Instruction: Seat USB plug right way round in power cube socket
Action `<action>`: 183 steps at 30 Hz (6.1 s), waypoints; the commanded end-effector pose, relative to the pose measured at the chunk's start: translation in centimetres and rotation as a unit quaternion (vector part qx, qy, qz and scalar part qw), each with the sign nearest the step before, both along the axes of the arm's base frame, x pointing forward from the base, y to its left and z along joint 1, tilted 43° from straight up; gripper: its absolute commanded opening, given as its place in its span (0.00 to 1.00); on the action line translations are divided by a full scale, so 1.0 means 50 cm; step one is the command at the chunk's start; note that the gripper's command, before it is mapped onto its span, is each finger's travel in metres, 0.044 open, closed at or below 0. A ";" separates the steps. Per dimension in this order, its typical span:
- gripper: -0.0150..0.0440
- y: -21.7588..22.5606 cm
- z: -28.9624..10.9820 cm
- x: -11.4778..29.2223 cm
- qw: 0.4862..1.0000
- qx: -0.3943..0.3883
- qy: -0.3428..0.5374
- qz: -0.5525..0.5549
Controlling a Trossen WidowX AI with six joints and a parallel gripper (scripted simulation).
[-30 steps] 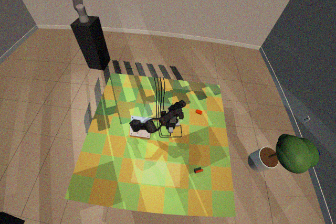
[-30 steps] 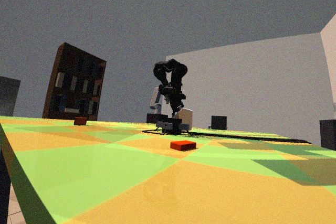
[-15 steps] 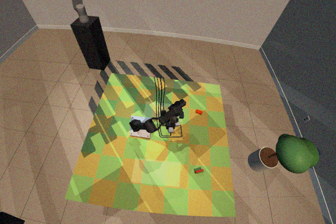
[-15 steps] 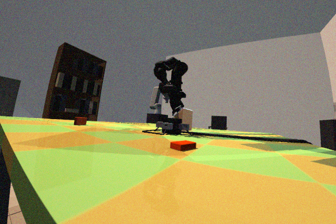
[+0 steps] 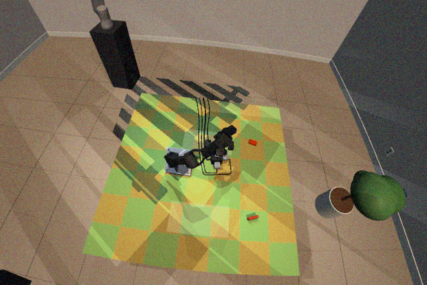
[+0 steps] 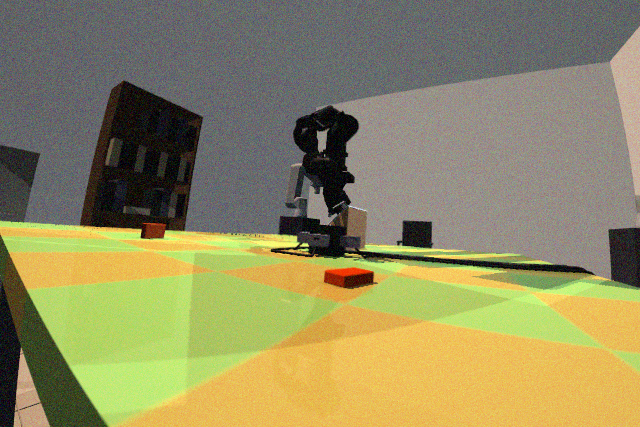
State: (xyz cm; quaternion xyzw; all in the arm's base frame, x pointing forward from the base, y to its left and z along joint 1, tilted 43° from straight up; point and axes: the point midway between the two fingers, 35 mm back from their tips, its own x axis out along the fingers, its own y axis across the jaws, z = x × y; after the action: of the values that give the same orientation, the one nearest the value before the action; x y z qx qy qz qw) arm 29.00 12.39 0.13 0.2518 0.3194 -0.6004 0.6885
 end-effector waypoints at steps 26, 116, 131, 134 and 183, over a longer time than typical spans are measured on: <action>0.25 -0.001 -0.001 0.000 0.949 -0.024 0.210 0.234; 0.25 -0.001 -0.001 0.000 0.072 -0.074 0.664 0.740; 0.25 -0.001 -0.001 0.000 0.000 -0.074 0.666 0.742; 0.25 -0.001 -0.001 0.000 0.000 -0.074 0.666 0.742; 0.25 -0.013 -0.005 0.001 -0.009 -0.076 0.673 0.735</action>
State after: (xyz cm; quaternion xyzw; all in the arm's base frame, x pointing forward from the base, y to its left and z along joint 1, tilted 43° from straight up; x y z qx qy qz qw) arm 29.03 11.87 -0.02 0.6924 -0.6006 -0.3175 -0.2431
